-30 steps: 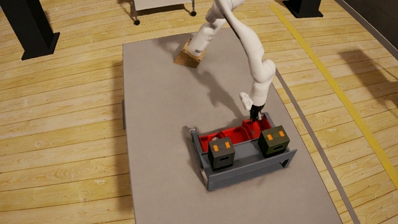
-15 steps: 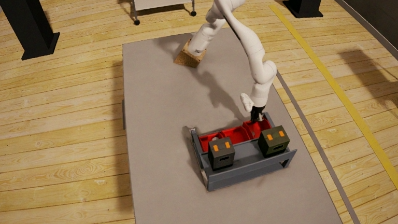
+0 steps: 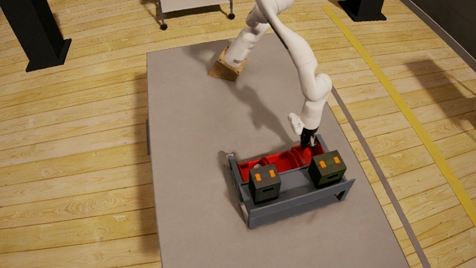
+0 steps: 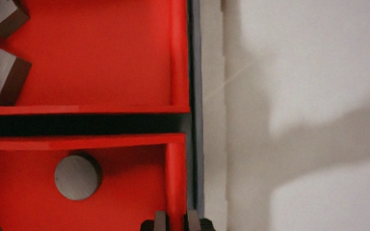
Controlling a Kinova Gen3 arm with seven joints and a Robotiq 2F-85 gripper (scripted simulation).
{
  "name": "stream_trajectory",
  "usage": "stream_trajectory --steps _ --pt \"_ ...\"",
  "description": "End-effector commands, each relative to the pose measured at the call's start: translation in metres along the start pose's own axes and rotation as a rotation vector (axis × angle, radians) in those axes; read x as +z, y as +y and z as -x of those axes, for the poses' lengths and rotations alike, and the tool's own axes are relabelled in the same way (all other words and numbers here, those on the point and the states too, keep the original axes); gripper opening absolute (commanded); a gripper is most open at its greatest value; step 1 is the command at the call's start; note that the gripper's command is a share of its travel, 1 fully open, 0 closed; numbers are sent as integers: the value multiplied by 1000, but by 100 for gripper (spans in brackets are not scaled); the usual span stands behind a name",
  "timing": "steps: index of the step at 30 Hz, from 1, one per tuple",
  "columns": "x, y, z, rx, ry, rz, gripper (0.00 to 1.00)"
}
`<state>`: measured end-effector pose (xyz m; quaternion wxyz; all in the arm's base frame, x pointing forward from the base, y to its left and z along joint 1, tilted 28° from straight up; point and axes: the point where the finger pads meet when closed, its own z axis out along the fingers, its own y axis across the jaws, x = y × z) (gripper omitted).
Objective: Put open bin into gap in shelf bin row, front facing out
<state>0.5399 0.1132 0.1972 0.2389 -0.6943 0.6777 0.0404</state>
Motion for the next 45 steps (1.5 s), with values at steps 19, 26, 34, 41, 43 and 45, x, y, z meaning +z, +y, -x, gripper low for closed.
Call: stream_trajectory --steps 19,26,34,41,43,45 --pt "10 0 0 0 0 -2 10" --pt "16 0 0 0 1 -5 10" --pt "16 0 0 0 1 -5 10" --pt "21 -1 0 0 1 -4 10" --pt "21 -1 0 0 1 -4 10" --pt "21 -1 0 0 1 -4 10"
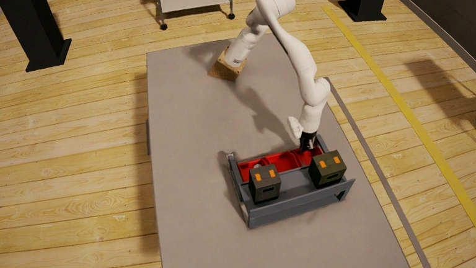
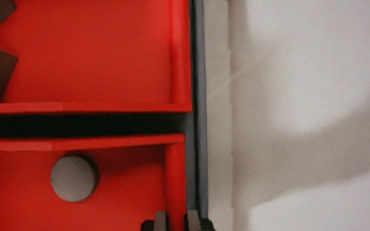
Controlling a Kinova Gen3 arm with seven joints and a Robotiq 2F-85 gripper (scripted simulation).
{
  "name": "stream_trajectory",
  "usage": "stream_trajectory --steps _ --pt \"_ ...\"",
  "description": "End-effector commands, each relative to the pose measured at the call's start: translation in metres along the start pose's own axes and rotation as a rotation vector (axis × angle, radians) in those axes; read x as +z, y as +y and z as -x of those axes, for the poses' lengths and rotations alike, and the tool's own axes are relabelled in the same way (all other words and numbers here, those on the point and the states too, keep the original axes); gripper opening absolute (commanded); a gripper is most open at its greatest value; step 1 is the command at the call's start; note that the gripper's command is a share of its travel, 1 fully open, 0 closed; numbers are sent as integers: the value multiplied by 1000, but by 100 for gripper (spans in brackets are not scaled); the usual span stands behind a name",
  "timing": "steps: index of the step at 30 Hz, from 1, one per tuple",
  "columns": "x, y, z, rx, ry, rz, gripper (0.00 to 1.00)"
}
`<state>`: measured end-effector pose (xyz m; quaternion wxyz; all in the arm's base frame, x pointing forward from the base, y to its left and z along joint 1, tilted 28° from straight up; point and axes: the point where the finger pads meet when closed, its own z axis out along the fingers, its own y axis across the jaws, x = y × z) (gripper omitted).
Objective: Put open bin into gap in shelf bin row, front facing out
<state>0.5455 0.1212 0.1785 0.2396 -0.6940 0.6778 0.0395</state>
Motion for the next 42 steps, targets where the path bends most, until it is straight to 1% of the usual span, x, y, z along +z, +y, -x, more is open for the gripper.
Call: stream_trajectory --steps 1,7,8,42 --pt "-1 -1 0 0 0 -2 10" --pt "-1 -1 0 0 0 -2 10" --pt "0 -1 0 0 0 -2 100" --pt "-1 -1 0 0 0 -2 100"
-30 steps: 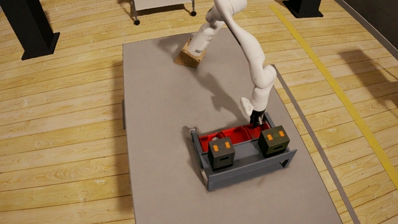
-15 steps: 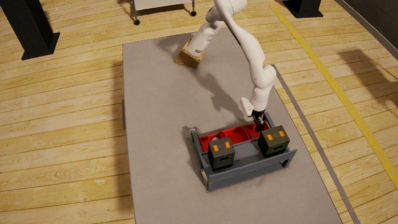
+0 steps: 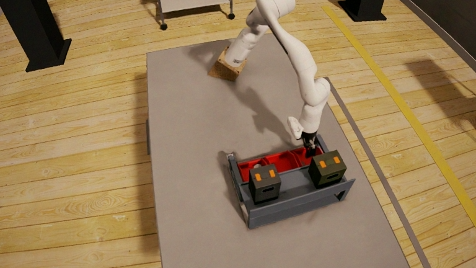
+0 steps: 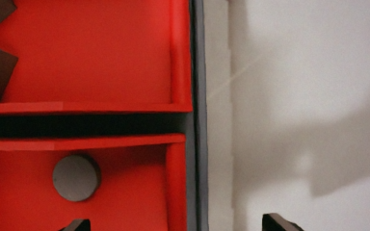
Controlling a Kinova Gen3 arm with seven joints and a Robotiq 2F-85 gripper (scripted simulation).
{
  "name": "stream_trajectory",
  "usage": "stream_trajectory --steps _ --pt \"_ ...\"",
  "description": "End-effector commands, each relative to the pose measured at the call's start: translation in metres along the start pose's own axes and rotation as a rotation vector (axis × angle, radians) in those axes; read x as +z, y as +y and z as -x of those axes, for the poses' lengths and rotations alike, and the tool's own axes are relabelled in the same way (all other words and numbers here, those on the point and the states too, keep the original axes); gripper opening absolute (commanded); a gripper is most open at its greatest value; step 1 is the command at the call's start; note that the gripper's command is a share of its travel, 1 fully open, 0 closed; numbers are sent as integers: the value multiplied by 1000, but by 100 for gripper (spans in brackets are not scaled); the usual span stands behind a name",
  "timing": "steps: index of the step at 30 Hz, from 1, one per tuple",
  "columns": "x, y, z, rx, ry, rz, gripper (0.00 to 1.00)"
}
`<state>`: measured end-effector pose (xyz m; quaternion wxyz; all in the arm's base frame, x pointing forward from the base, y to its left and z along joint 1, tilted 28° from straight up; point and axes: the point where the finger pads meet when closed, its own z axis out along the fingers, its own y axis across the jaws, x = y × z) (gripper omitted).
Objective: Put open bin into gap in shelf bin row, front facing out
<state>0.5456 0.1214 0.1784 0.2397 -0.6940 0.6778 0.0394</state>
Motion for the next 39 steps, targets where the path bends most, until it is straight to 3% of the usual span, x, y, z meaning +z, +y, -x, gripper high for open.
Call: stream_trajectory --steps 1,33,38,39 --pt "-1 -1 0 0 0 -2 100" --pt "-1 -1 0 0 0 -2 100" --pt "-41 0 0 0 0 -2 100" --pt "-41 0 0 0 0 -2 100"
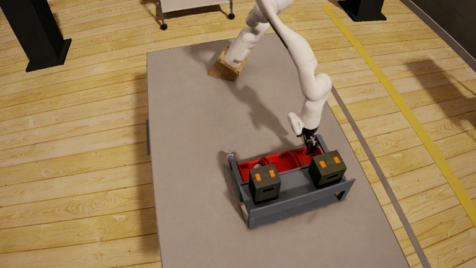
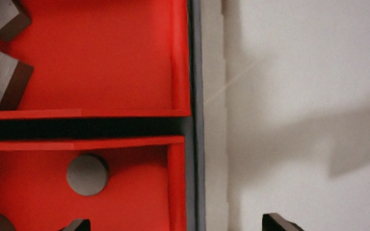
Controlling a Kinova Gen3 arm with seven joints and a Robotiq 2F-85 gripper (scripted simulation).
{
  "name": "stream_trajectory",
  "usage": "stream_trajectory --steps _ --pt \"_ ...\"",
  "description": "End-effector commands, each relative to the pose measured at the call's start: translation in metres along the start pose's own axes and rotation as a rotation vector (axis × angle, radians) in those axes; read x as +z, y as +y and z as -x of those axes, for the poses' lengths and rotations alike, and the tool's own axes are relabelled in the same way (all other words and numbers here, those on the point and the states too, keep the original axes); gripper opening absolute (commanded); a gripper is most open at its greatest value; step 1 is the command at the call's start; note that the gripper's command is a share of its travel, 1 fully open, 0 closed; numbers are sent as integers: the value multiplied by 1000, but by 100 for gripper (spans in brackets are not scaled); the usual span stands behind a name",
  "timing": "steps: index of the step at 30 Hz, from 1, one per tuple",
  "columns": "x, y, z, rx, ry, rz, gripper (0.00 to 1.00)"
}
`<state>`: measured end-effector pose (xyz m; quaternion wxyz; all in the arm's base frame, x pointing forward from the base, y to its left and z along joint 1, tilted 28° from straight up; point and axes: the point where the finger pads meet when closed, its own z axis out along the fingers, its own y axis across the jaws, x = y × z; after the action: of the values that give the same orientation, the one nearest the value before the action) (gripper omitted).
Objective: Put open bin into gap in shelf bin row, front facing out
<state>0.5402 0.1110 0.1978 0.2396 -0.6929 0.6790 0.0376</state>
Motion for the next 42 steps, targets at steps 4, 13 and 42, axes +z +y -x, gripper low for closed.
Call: stream_trajectory --steps 4,13,42 --pt "-18 0 2 -2 -3 1 100" --pt "-40 0 2 -3 -3 2 100" --pt "-86 0 1 -2 -3 1 100"
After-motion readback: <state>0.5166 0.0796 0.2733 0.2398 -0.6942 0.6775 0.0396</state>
